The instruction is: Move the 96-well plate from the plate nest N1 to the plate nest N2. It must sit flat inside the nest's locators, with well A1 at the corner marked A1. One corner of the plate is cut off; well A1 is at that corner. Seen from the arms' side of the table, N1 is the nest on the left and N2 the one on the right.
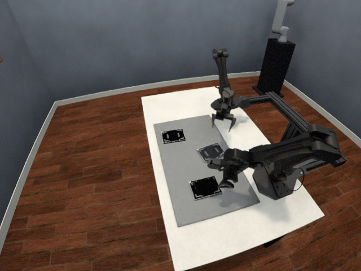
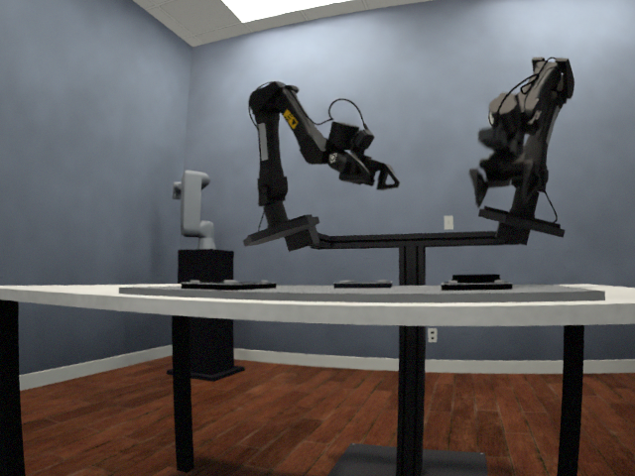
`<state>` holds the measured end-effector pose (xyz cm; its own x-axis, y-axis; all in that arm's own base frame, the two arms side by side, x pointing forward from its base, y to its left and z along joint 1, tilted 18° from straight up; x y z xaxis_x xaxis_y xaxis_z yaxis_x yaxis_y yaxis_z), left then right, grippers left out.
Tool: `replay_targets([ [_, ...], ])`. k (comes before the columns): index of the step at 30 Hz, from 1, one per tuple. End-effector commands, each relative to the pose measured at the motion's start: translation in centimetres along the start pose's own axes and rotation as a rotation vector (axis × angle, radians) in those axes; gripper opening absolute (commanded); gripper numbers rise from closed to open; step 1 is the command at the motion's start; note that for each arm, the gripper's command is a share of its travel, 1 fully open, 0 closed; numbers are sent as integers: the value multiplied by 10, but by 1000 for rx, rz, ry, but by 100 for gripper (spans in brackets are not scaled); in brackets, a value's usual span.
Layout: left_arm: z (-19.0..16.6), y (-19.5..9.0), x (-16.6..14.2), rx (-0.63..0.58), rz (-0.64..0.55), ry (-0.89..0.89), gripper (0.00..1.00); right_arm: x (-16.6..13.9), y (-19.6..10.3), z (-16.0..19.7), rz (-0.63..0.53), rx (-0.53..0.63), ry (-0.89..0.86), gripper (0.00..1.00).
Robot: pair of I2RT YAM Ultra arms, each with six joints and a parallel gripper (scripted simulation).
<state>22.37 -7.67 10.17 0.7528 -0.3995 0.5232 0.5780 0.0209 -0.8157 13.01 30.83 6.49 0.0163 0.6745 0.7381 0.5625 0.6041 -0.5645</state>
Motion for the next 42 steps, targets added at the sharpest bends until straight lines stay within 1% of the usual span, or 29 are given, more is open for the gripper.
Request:
replay_targets([
  [1, -13, 22, 0, 71, -40, -40, 100, 3, -18, 9, 20, 127, -104, 100],
  [4, -22, 33, -6, 78, -13, -28, 100, 3, -24, 9, 11, 141, -115, 100],
  [6, -27, 39, -7, 81, -4, -22, 100, 5, -26, 8, -4, 128, -102, 100],
  [8, -27, 39, -7, 81, -4, -22, 100, 5, -26, 8, -4, 128, -102, 100],
  [13, -36, 50, -9, 84, 17, -6, 100, 6, -26, 7, -8, 123, -97, 100],
  [17, -39, 52, -14, 72, 47, 19, 100, 6, -26, 7, -8, 123, -97, 100],
  [32, -38, 52, -13, 81, 39, 5, 100, 6, -26, 7, -8, 123, -97, 100],
  [33, -38, 51, -19, 85, 80, 6, 100, 6, -26, 7, -8, 123, -97, 100],
  [35, -36, 53, -21, 94, 119, -21, 100, 6, -26, 7, -8, 123, -97, 100],
  [37, -37, 56, -22, 99, 193, -70, 100, 6, -26, 7, -8, 123, -97, 100],
  [40, -38, 66, -10, 116, 299, -162, 100, 6, -26, 7, -8, 123, -97, 100],
  [42, -38, 66, -10, 116, 299, -162, 100, 6, -26, 7, -8, 123, -97, 100],
])
Point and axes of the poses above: on each arm, the point where the finger pads meet when closed, its own y axis out along the fingers, its own z axis across the jaws, x = y × z, the point moved 10 cm from there along -y, back along the fingers, and after that the axes turned 4 degrees about -y, right-handed, at the moved point
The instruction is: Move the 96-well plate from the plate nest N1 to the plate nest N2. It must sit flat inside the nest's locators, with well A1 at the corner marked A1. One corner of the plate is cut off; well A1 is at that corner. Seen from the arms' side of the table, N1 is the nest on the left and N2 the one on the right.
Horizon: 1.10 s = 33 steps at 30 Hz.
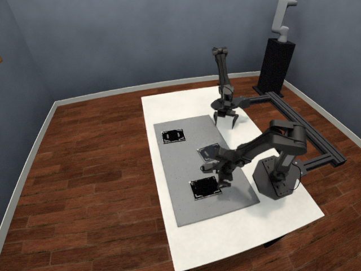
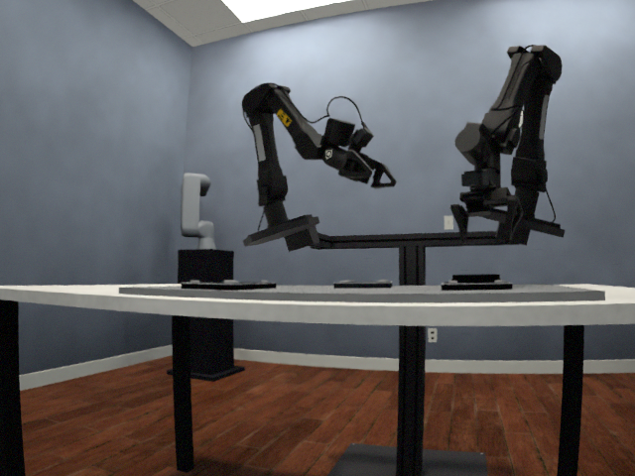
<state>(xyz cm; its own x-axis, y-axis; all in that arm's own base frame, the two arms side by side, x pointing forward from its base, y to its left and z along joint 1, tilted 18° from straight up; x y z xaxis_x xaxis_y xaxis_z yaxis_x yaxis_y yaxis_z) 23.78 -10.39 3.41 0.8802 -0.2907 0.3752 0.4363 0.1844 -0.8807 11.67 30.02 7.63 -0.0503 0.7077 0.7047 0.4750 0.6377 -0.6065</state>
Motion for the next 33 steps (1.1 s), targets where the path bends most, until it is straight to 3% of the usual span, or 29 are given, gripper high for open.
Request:
replay_targets([
  [1, -2, 5, 11, 19, 124, -88, 100, 3, -7, 4, -13, 19, -16, 100],
  [15, -11, 36, 72, 52, 317, -294, 100, 3, -7, 4, -13, 19, -16, 100],
  [23, -14, 42, 86, 51, 302, -308, 100, 3, -7, 4, -13, 19, -16, 100],
  [33, -13, 53, 79, 51, 301, -307, 100, 3, -7, 4, -13, 19, -16, 100],
])
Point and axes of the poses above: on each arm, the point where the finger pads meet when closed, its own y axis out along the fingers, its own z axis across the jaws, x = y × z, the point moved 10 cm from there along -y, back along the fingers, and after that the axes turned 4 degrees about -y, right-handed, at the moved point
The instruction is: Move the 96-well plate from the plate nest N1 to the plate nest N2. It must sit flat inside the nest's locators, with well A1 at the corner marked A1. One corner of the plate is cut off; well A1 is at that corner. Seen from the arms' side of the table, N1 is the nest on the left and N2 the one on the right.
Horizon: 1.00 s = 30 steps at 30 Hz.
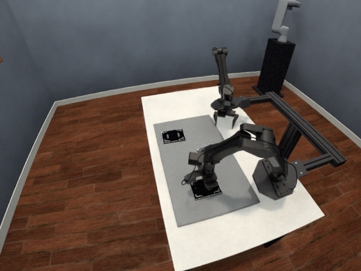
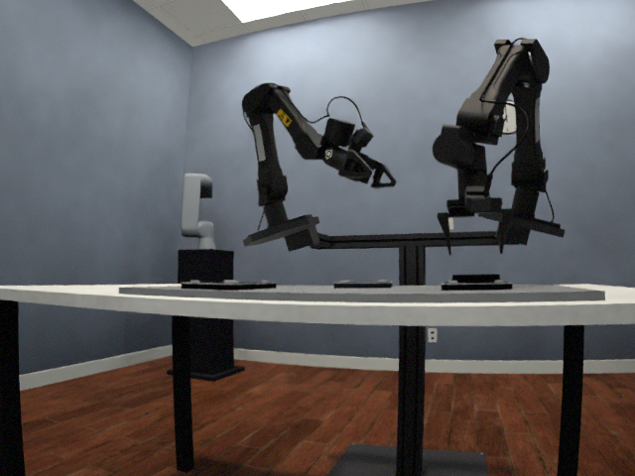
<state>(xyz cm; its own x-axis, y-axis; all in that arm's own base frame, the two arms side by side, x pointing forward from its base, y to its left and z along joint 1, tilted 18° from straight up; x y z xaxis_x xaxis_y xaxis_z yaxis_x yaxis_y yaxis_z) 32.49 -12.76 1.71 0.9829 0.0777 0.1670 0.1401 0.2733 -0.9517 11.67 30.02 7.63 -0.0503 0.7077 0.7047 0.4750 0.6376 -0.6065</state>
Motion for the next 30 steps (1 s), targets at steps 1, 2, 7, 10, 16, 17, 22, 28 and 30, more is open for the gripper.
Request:
replay_targets([
  [1, -3, 4, 3, -7, -13, 0, 100, 3, -7, 4, -13, 19, -16, 100],
  [2, -4, 5, 2, -8, -14, 6, 100, 3, -7, 4, -13, 19, -16, 100],
  [7, -1, 14, 0, -3, -5, 4, 100, 3, -7, 4, -13, 19, -16, 100],
  [10, -2, 19, -1, -2, -4, 8, 100, 3, -7, 4, -13, 19, -16, 100],
  [16, -1, 28, -1, -2, -3, 5, 100, 3, -7, 4, -13, 19, -16, 100],
  [17, -1, 28, -1, -2, -3, 5, 100, 3, -7, 4, -13, 19, -16, 100],
  [22, -2, 34, -1, -2, -3, 7, 100, 3, -7, 4, -13, 19, -16, 100],
  [28, -2, 43, -1, -3, -3, 8, 100, 3, -7, 4, -13, 19, -16, 100],
  [30, -2, 45, -1, -3, -4, 9, 100, 3, -7, 4, -13, 19, -16, 100],
])
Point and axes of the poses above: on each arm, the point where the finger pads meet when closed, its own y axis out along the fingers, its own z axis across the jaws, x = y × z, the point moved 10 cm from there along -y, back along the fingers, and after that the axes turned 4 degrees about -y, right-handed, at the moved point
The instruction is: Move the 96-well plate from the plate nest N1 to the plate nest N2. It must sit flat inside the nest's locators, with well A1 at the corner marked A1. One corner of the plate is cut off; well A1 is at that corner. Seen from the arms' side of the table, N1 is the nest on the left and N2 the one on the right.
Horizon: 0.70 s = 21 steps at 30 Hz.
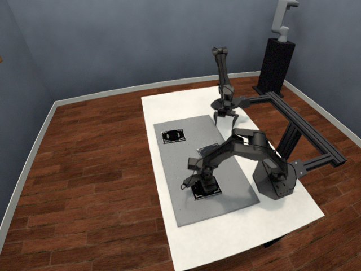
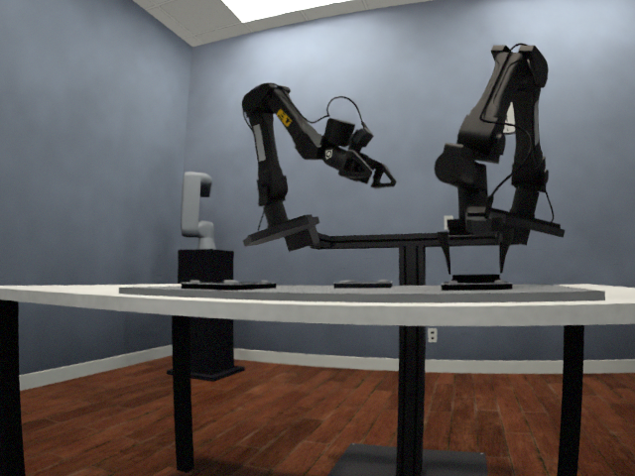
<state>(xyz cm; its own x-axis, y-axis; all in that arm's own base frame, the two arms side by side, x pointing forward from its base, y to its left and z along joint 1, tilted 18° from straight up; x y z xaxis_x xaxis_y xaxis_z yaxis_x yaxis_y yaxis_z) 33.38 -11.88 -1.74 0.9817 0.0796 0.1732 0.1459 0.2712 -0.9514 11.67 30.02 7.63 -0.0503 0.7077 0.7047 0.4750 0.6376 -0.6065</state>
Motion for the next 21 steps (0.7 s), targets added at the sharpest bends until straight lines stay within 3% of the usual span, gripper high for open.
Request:
replay_targets([
  [1, 0, 10, -5, 0, 2, 12, 100, 3, -7, 4, -13, 19, -16, 100],
  [6, -1, 10, -5, -1, 2, 9, 100, 3, -7, 4, -13, 19, -16, 100],
  [13, -1, 10, -4, -2, -1, 8, 87, 3, -7, 4, -13, 19, -16, 100],
  [21, -1, 10, -5, 0, 0, 9, 80, 3, -7, 4, -13, 19, -16, 100],
])
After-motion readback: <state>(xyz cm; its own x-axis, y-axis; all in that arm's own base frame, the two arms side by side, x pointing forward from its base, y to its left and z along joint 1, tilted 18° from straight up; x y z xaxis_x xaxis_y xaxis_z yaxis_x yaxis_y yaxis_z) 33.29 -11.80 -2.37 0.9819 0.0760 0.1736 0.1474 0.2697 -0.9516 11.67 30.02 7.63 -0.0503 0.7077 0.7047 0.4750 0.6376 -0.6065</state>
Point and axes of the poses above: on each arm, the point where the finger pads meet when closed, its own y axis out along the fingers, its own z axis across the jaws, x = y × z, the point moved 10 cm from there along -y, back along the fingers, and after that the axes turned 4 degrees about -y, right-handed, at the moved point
